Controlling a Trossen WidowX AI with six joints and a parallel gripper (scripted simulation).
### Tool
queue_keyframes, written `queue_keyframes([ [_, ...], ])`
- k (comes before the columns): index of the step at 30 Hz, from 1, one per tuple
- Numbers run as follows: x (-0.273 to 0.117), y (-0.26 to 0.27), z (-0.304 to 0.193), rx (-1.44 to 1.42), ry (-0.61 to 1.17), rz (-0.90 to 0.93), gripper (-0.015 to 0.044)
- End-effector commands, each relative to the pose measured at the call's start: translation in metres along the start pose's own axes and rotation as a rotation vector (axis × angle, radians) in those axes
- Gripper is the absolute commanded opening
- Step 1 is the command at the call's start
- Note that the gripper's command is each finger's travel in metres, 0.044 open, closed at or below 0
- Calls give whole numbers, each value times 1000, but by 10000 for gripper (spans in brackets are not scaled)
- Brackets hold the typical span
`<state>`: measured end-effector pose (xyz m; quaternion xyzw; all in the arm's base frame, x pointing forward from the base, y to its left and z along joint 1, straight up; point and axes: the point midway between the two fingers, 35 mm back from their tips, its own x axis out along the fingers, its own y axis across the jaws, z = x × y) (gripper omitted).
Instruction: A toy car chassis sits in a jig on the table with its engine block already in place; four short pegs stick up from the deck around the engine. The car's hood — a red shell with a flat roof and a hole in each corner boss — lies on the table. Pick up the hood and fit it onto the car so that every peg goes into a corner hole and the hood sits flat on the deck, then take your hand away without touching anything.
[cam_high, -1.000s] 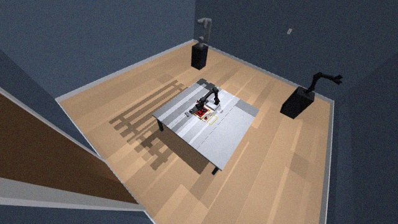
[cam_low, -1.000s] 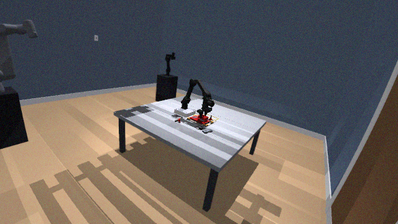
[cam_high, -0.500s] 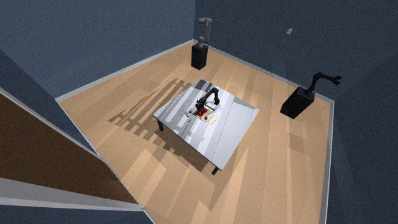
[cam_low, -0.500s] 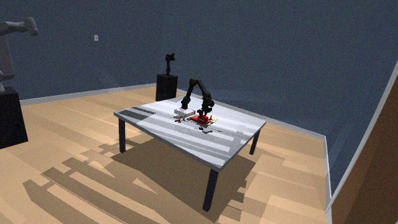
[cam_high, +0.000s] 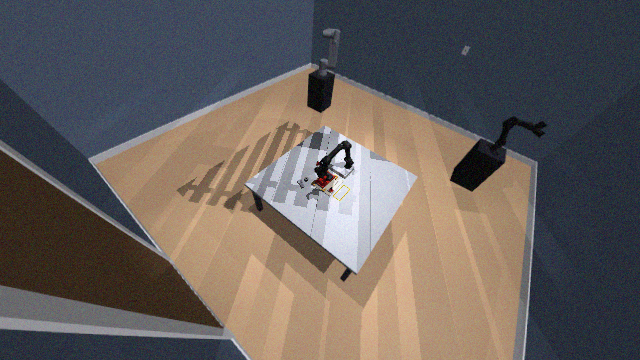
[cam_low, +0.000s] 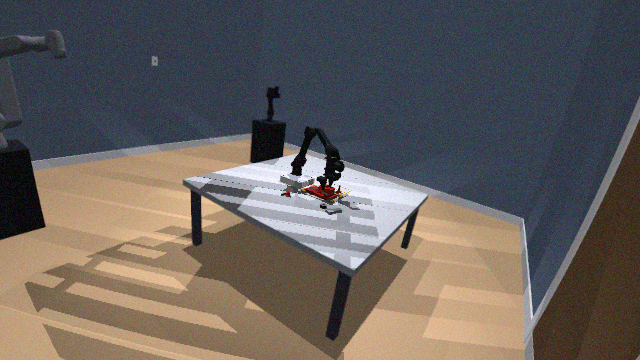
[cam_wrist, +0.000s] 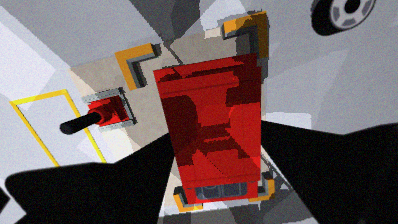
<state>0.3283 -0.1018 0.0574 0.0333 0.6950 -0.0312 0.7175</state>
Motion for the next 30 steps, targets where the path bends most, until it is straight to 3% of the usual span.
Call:
queue_keyframes([
  [1, 0, -1, 0, -4, -3, -3, 0],
  [30, 13, -1, 1, -4, -3, -3, 0],
])
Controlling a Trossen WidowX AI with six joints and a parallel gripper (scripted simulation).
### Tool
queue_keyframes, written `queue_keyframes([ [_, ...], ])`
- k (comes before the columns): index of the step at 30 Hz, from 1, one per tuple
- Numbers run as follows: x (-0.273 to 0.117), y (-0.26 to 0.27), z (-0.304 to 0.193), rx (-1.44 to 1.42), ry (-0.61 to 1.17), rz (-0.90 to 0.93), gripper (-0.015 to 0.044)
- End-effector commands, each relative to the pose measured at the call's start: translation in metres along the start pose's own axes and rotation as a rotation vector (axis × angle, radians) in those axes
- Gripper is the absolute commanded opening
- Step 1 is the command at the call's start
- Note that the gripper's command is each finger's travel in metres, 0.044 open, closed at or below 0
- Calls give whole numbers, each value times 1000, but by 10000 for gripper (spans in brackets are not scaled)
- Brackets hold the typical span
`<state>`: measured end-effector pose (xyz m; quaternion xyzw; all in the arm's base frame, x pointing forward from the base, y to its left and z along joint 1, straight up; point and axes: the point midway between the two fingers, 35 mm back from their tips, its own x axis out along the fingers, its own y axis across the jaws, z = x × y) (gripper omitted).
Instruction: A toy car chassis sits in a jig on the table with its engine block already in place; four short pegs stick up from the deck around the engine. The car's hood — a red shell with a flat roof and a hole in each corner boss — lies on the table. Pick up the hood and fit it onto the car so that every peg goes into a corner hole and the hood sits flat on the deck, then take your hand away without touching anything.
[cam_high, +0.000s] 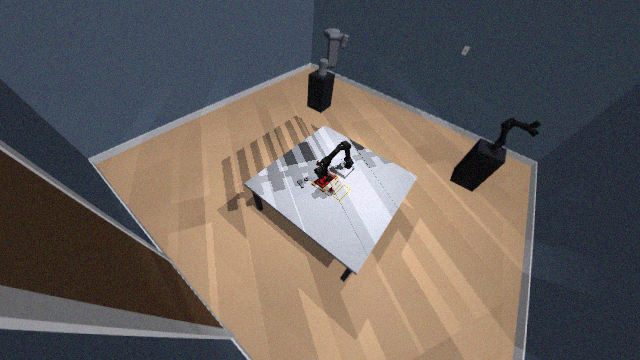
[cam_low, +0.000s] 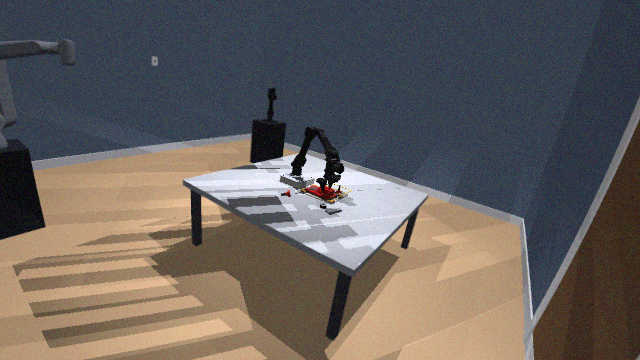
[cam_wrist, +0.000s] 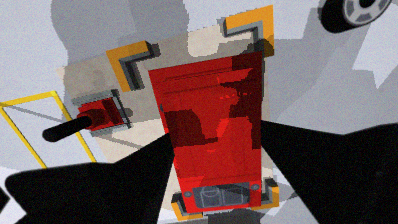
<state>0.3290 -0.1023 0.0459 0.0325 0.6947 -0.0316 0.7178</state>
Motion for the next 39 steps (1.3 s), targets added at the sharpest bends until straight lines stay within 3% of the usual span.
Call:
queue_keyframes([
  [1, 2, 0, 0, -3, -2, -2, 0],
  [21, 7, 0, 0, 0, 0, 0, 0],
  [37, 7, 0, 0, 0, 0, 0, 420],
  [39, 7, 0, 0, 0, 0, 0, 440],
])
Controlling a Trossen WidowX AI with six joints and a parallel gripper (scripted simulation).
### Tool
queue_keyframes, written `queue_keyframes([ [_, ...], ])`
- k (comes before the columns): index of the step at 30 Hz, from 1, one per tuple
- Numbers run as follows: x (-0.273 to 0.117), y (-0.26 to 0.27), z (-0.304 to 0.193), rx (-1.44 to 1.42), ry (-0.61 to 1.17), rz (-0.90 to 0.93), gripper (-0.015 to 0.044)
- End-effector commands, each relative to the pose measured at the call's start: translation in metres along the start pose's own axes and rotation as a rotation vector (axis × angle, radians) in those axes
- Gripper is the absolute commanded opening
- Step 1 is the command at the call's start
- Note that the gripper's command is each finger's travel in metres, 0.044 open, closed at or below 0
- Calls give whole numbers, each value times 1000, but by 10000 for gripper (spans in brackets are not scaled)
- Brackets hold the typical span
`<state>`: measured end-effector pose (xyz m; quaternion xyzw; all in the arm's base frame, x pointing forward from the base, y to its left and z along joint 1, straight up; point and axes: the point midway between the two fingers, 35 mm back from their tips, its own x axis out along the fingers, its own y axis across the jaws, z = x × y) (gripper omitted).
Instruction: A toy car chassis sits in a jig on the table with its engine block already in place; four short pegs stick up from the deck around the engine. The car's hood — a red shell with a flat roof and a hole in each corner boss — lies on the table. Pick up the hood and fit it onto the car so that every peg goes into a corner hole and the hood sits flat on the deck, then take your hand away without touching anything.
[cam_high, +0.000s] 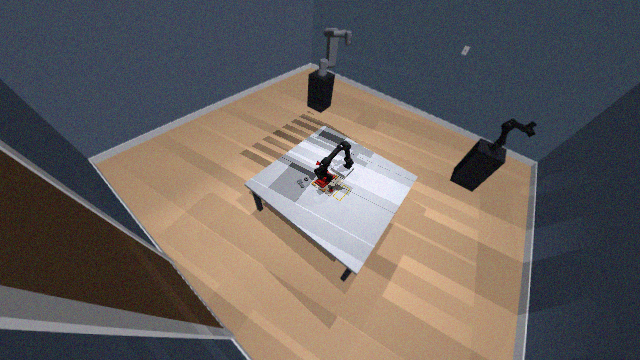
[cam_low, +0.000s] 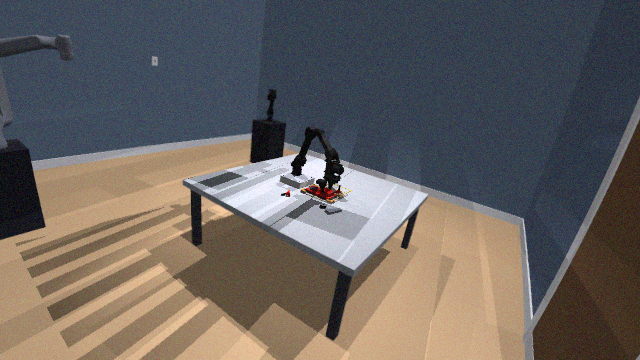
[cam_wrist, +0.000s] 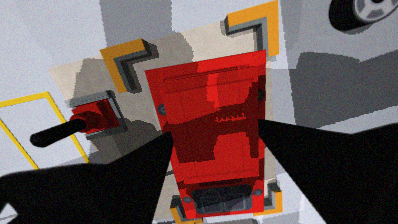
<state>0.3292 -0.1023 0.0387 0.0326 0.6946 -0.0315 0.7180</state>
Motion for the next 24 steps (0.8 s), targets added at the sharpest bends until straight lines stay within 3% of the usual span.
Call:
queue_keyframes([
  [1, 0, 0, 0, 0, 0, -1, 440],
  [5, -12, 0, 1, 0, -1, -2, 440],
  [11, -70, 1, 0, 0, -5, -8, 440],
  [24, -73, 1, 0, 0, -5, -8, 440],
])
